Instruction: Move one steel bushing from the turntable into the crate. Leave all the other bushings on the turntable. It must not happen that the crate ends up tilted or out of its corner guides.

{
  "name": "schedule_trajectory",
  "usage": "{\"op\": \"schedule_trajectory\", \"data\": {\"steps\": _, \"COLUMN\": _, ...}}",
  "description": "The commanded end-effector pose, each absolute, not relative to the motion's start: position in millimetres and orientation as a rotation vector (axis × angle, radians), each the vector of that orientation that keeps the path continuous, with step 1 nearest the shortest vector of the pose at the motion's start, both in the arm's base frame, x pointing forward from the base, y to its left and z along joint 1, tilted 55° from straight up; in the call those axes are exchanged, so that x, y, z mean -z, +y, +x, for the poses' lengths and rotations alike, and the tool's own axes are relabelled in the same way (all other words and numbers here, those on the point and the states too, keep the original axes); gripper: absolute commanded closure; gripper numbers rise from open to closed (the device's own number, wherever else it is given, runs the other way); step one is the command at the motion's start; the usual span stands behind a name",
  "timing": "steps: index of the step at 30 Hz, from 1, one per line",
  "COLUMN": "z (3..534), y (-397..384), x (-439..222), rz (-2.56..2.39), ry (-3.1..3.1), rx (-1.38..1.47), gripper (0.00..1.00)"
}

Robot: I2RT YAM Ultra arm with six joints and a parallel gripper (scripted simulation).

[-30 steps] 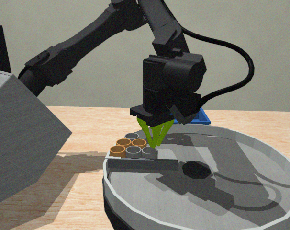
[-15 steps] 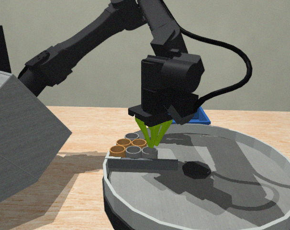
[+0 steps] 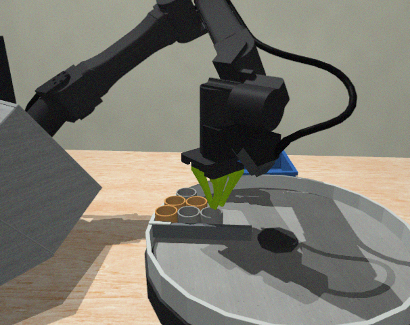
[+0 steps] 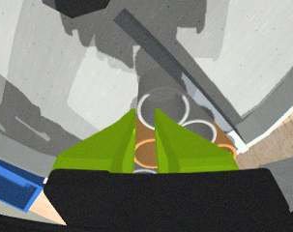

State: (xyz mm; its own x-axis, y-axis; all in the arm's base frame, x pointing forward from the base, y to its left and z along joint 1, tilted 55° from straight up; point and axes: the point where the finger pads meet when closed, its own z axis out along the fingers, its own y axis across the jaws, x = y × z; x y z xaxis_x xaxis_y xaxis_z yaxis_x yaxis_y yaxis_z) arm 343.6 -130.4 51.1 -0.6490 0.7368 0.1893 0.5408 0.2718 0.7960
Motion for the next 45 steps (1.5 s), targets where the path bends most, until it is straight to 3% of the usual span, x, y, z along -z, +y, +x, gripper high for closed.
{"op": "schedule_trajectory", "data": {"steps": 1, "z": 345.1, "y": -141.8, "x": -58.8, "rz": 1.183, "ry": 2.289, "rx": -1.288, "gripper": 0.85}}
{"op": "schedule_trajectory", "data": {"steps": 45, "z": 347.4, "y": -143.2, "x": -55.8, "rz": 1.202, "ry": 2.294, "rx": -1.305, "gripper": 0.85}}
